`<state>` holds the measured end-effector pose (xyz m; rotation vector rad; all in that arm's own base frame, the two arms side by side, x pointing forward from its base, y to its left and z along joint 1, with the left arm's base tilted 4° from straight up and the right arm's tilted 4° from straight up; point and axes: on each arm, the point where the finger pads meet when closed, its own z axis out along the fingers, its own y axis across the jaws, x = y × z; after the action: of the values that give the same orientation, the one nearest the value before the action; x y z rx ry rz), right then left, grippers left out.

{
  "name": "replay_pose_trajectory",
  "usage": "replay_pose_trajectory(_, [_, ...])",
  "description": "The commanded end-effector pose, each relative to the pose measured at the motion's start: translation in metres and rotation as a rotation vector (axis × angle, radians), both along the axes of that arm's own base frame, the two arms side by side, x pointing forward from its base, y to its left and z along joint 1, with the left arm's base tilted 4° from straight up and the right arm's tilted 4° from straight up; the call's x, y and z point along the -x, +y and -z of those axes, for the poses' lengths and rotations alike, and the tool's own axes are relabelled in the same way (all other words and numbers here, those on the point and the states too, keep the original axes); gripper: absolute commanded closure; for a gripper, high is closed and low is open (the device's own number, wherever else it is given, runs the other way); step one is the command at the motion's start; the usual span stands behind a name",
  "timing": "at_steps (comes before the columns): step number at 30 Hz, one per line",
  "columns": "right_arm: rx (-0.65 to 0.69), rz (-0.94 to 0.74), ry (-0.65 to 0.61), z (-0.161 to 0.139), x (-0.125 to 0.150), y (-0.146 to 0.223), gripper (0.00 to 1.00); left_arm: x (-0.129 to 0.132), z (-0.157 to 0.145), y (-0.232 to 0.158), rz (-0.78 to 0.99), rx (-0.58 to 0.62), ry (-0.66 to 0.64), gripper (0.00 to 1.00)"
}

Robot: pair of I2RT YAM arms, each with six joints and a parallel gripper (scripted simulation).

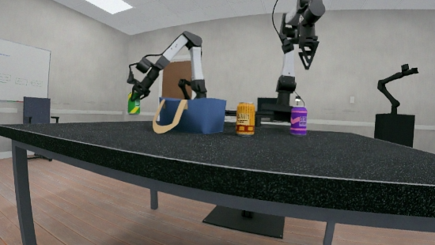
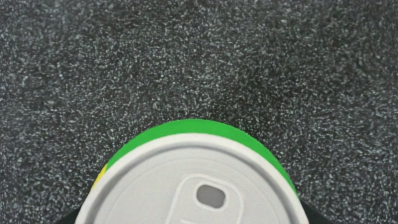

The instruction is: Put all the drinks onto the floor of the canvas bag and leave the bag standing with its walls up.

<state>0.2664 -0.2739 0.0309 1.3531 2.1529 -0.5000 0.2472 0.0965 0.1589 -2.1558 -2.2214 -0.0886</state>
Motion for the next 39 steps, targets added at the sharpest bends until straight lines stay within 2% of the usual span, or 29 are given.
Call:
replay_pose_trajectory(1, [0.071, 0.01, -0.051, -0.018, -0.008, -0.014, 0.3, 0.0, -0.007, -0.003, 0.001, 0.003, -0.032, 0.0])
replay_pose_trajectory(2, [0.071, 0.01, -0.051, -0.018, -0.008, -0.014, 0.3, 0.0, -0.007, -0.003, 0.001, 0.003, -0.032, 0.0])
replay_pose_trajectory(4, [0.064, 0.005, -0.058, -0.036, -0.014, -0.008, 0.3, 0.0, -0.007, -0.003, 0.001, 0.003, -0.032, 0.0])
replay_pose_trajectory(17, [0.108, 0.011, -0.103, -0.08, -0.019, -0.015, 0.3, 0.0, -0.007, -0.003, 0.001, 0.003, -0.032, 0.0])
replay_pose_trajectory(21, [0.07, 0.01, -0.061, -0.077, -0.012, -0.005, 0.3, 0.0, -0.007, -0.003, 0.001, 0.003, -0.032, 0.0])
replay_pose_trajectory(29, [0.107, 0.016, -0.1, -0.099, -0.016, -0.014, 0.3, 0.0, -0.007, -0.003, 0.001, 0.003, -0.032, 0.0])
replay_pose_trajectory(39, [0.113, 0.016, -0.113, -0.096, -0.017, -0.012, 0.3, 0.0, -0.007, -0.003, 0.001, 0.003, -0.032, 0.0])
